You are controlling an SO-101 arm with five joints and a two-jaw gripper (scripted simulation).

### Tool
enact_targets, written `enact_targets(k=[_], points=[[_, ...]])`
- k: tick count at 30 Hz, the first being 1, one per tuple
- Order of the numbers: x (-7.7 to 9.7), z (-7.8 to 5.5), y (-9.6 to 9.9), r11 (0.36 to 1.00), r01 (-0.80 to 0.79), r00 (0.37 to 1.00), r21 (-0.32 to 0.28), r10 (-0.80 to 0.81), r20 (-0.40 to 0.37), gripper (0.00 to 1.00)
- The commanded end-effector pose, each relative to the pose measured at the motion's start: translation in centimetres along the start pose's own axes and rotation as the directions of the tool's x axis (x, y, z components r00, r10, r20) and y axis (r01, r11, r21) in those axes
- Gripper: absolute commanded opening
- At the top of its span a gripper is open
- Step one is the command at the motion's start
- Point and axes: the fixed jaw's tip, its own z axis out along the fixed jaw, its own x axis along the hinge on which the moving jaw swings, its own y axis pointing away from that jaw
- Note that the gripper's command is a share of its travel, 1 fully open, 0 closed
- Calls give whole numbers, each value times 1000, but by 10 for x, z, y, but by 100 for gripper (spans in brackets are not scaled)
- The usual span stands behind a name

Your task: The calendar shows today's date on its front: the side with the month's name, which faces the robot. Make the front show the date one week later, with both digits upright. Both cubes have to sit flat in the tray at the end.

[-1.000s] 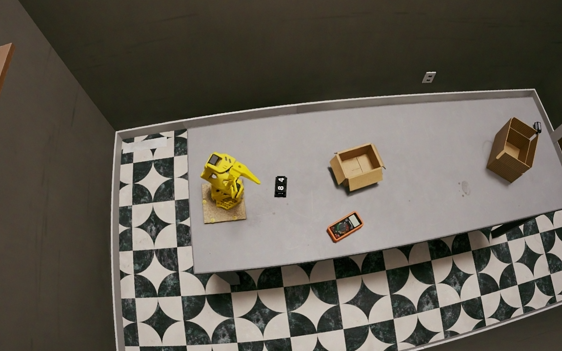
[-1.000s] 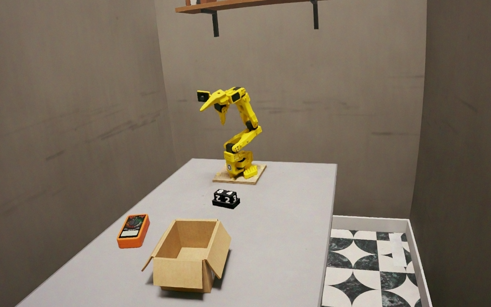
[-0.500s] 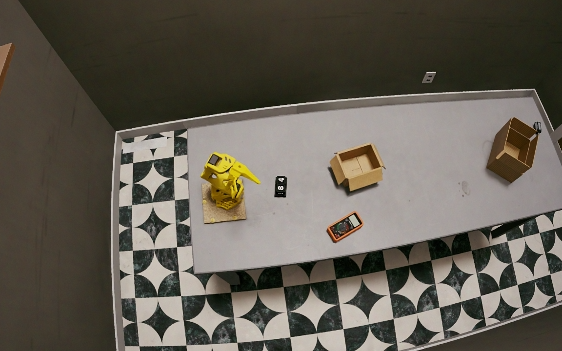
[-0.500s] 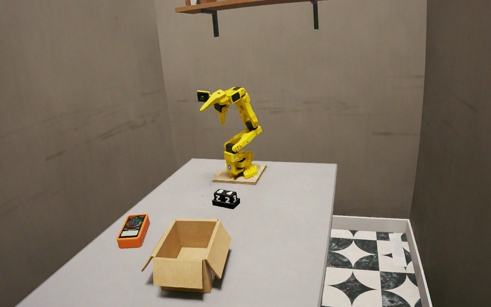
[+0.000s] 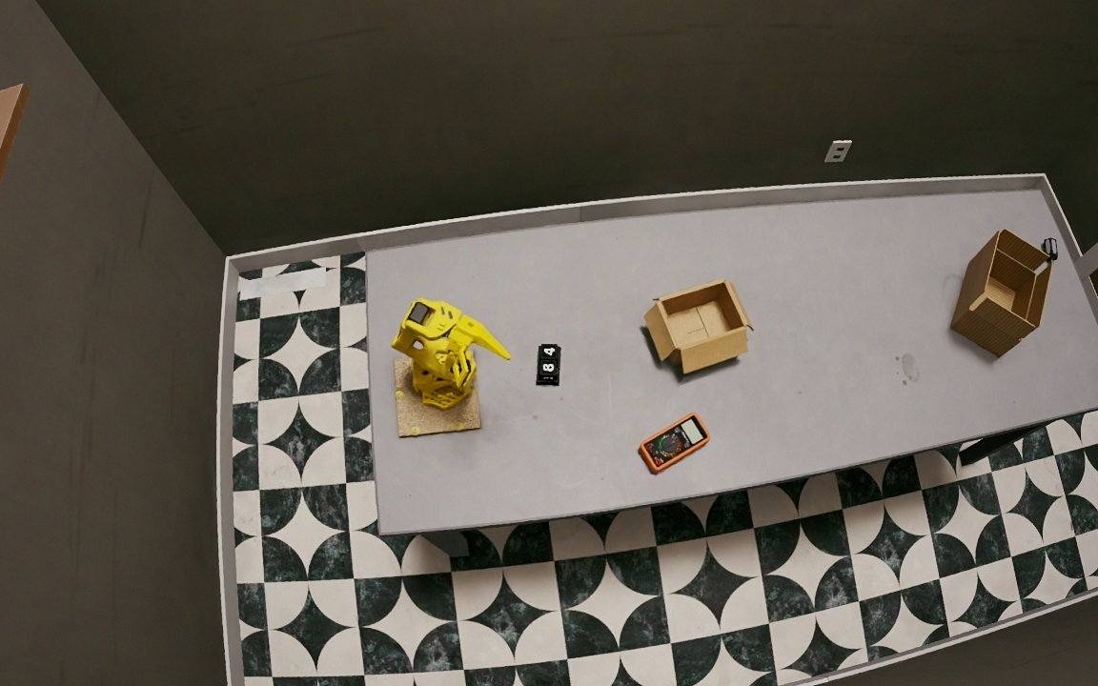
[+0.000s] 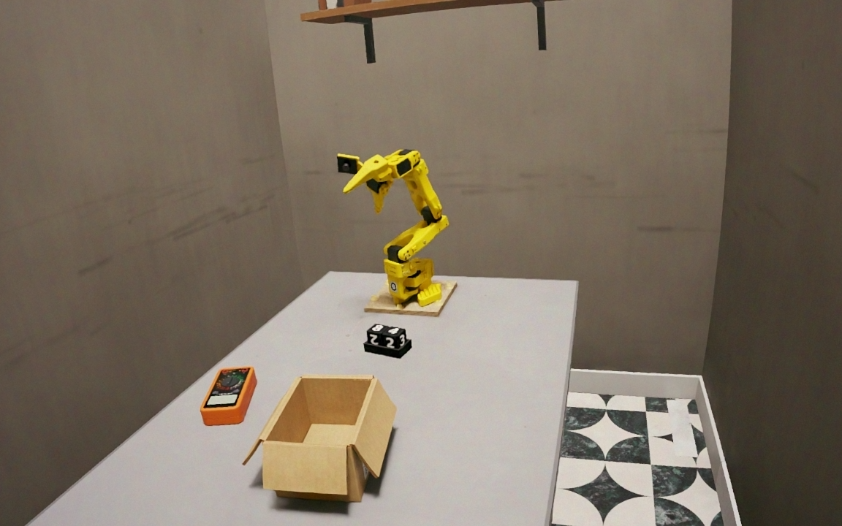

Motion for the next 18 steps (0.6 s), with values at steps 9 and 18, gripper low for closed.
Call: enact_targets(k=[9,18], points=[[10,9,-5,982,185,981,23,-183,-68,95],[23,17,-10,907,421,898,12,-415,-148,90]])
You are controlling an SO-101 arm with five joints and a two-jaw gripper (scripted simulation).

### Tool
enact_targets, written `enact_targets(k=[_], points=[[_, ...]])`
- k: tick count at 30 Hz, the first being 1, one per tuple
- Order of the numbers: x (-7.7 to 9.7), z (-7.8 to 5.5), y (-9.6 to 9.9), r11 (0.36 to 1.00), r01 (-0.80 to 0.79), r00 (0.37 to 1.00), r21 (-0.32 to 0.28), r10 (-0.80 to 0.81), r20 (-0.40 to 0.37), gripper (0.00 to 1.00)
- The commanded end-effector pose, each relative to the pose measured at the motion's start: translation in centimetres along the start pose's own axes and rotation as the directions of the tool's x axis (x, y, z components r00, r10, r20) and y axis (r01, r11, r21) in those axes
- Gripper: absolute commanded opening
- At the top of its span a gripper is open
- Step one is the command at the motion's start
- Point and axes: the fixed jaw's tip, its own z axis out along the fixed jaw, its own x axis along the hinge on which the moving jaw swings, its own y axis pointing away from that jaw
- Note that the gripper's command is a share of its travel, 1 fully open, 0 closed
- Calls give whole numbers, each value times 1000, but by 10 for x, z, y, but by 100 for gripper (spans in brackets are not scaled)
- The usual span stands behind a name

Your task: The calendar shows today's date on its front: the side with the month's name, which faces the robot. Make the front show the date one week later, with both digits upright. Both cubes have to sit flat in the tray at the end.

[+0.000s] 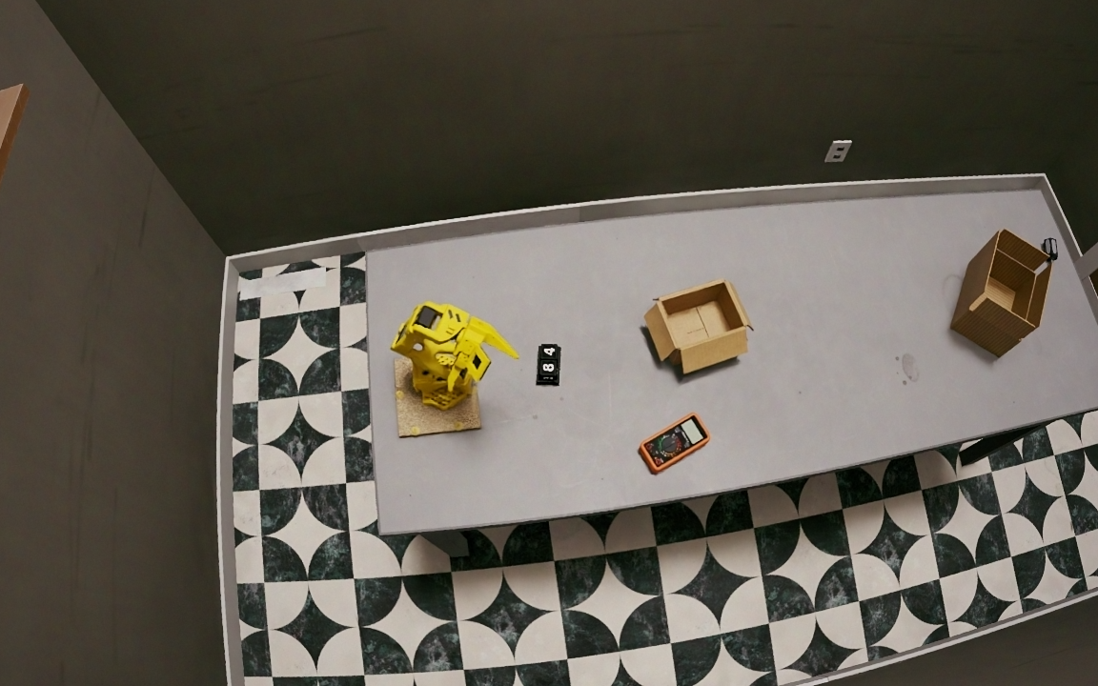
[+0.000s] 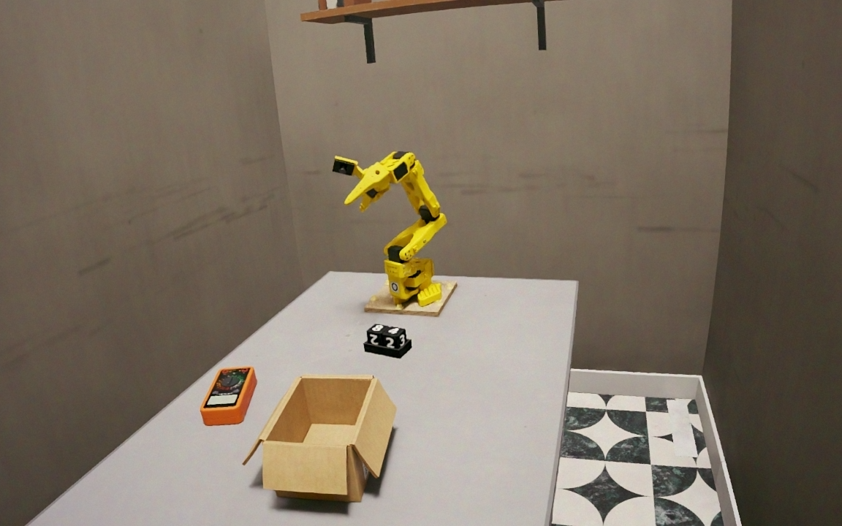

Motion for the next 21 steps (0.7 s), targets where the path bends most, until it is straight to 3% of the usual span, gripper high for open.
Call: enact_targets(k=[1,5,10,15,20,21], points=[[7,6,0,992,129,991,1,-129,-46,90],[11,9,-1,981,196,978,-2,-196,-67,89],[21,15,-2,927,373,920,-24,-373,-121,85],[32,21,-4,831,552,814,-69,-555,-172,82],[45,26,-7,687,713,658,-138,-724,-208,78],[45,26,-7,687,713,658,-138,-724,-208,78]])
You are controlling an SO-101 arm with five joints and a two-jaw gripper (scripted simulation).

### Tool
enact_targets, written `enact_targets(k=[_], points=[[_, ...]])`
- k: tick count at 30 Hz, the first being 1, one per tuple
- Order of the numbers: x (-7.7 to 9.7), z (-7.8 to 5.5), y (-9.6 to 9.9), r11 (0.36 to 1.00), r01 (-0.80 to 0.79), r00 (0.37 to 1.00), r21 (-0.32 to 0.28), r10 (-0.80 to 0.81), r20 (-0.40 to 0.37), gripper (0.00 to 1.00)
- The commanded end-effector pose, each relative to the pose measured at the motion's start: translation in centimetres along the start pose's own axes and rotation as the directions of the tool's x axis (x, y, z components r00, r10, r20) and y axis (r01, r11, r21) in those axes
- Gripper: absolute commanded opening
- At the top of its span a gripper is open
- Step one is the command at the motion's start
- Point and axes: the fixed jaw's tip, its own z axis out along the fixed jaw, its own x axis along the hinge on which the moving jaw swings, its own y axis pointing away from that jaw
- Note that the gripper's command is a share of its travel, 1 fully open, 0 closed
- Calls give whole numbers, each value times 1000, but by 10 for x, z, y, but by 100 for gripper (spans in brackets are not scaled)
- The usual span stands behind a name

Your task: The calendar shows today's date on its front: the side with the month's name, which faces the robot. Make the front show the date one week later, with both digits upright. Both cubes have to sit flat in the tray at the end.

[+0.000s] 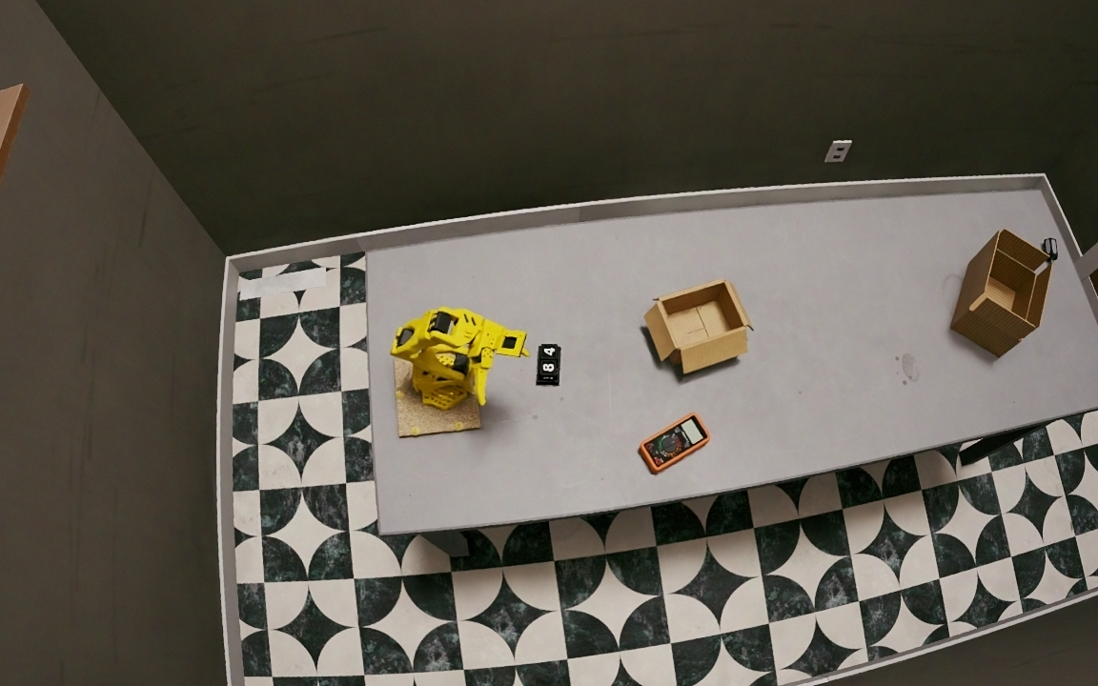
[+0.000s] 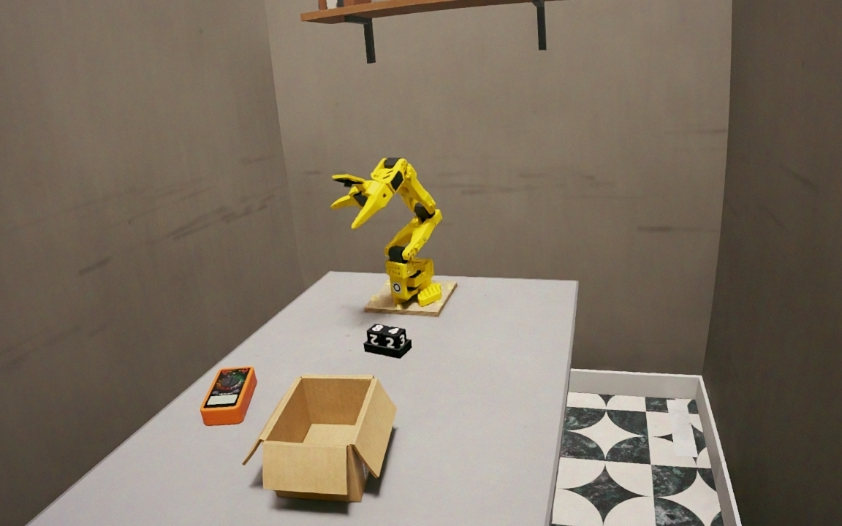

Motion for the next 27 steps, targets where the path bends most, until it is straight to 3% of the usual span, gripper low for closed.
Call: enact_targets(k=[1,7,16,18,19,22,27], points=[[4,5,3,994,106,994,-20,-107,-24,78],[17,13,10,921,380,919,-83,-386,-76,73],[38,23,18,680,703,679,-211,-729,-86,65],[38,23,18,680,703,679,-211,-729,-86,65],[42,26,19,601,762,602,-243,-795,-75,64],[48,27,21,507,816,513,-278,-857,-57,62],[60,31,24,289,894,308,-342,-951,2,57]])
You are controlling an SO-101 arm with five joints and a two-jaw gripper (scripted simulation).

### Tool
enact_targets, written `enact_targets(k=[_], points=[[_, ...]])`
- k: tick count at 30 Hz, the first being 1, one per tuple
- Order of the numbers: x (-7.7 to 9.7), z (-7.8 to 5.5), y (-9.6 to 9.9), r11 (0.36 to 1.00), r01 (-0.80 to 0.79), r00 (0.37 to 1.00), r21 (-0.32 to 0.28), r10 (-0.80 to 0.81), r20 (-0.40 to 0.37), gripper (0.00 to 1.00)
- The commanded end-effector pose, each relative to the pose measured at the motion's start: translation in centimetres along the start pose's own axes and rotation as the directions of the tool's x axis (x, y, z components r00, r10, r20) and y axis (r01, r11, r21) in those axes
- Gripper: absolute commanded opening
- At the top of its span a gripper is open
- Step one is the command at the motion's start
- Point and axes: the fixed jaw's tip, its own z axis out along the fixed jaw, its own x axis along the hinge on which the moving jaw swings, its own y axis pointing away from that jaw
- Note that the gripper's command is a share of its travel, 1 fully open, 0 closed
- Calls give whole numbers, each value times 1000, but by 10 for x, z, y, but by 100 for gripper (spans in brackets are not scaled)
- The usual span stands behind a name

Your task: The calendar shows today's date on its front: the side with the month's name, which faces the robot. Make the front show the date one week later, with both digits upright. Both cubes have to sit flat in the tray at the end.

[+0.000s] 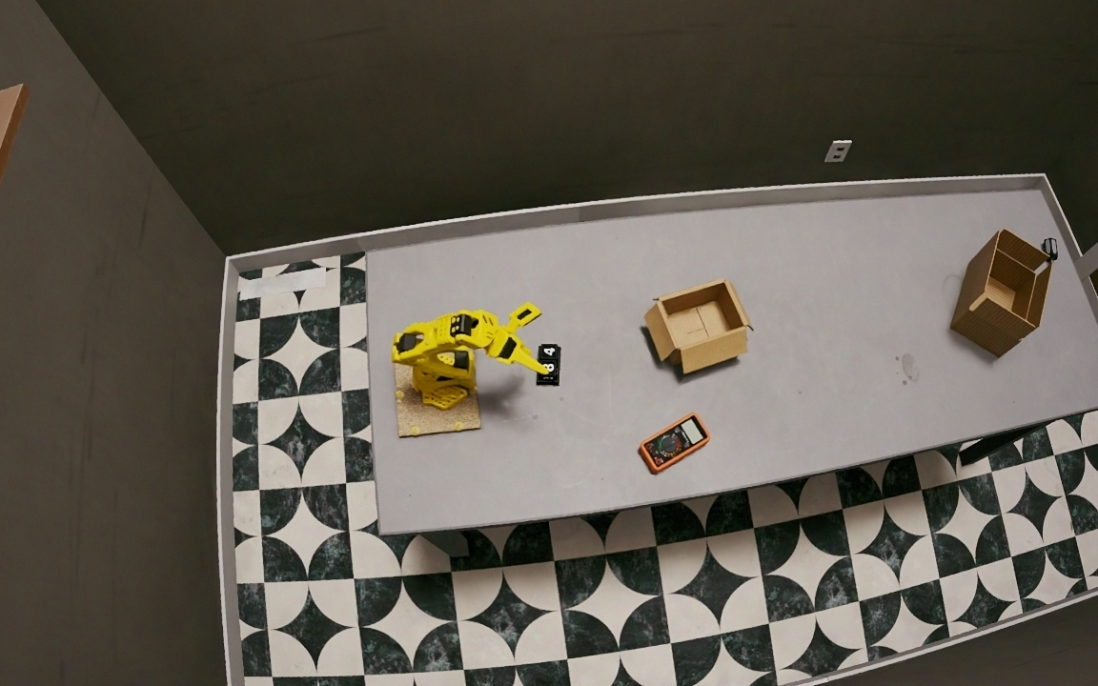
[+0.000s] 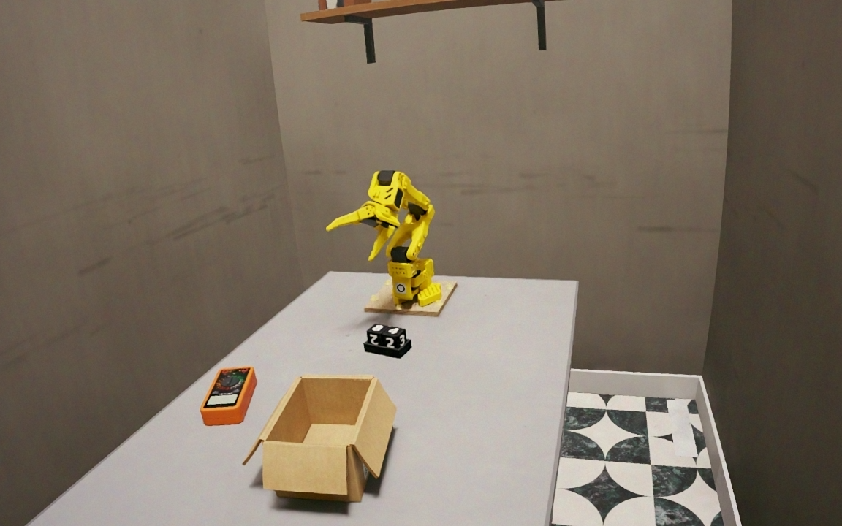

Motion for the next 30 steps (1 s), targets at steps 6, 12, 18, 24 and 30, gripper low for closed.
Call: enact_targets(k=[6,12,18,24,30], points=[[3,13,18,901,419,907,-111,-420,18,52],[6,18,27,785,599,799,-158,-598,54,49],[10,24,38,577,792,605,-199,-786,125,45],[13,29,47,369,905,409,-211,-890,199,41],[16,32,56,163,966,214,-200,-938,273,39]])
